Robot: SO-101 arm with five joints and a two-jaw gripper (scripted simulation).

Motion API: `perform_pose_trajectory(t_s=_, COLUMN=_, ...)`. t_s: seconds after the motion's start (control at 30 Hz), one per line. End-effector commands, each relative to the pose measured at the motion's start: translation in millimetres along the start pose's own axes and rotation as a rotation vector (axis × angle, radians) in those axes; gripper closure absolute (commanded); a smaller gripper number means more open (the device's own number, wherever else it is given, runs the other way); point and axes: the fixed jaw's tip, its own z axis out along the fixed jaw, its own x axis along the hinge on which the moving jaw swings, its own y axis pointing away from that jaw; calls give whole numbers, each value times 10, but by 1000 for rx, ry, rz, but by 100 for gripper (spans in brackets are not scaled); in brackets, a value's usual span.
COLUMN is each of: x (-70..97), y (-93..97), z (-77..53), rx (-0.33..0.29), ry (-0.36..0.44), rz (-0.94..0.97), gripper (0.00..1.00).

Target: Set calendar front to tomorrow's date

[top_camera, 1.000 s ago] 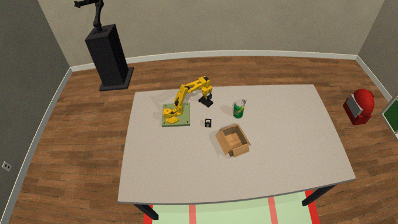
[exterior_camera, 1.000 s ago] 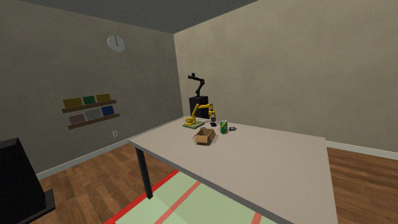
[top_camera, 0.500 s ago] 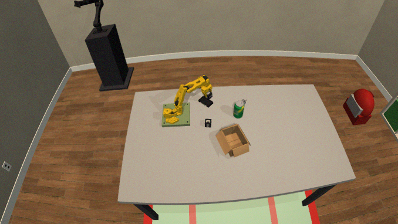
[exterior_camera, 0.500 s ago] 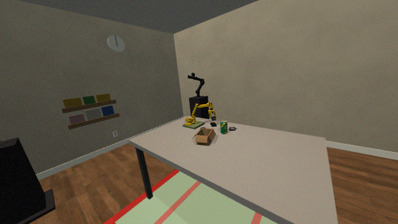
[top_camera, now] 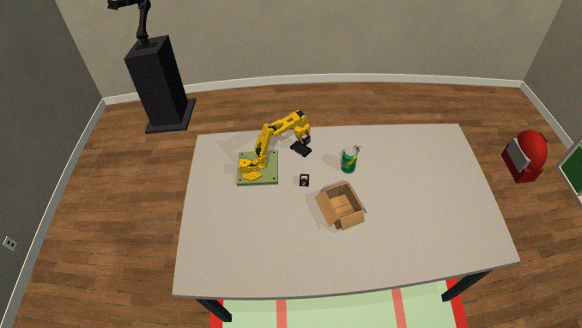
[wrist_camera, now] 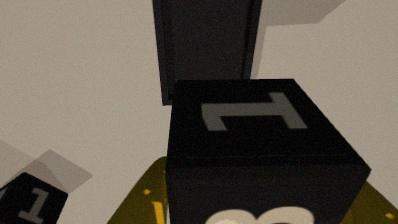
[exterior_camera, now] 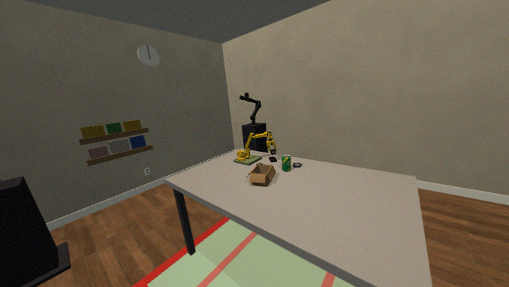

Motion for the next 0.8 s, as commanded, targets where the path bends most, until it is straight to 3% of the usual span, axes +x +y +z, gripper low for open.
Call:
perform_pose_trajectory(t_s=0.0, x=31, y=41, z=-40, rx=3, ry=0, rz=28, gripper=100)
perform_pose_trajectory(t_s=0.3, x=456, y=327, z=-52, rx=-17, ry=3, rz=246, gripper=100)
perform_pose_trajectory(t_s=0.37, x=456, y=327, z=-52, rx=-17, ry=3, rz=246, gripper=100)
perform_pose_trajectory(t_s=0.6, x=753, y=634, z=-65, rx=-32, ry=3, rz=433, gripper=100)
perform_pose_trajectory(t_s=0.77, x=829, y=735, z=-70, rx=-36, ry=2, rz=489, gripper=100)
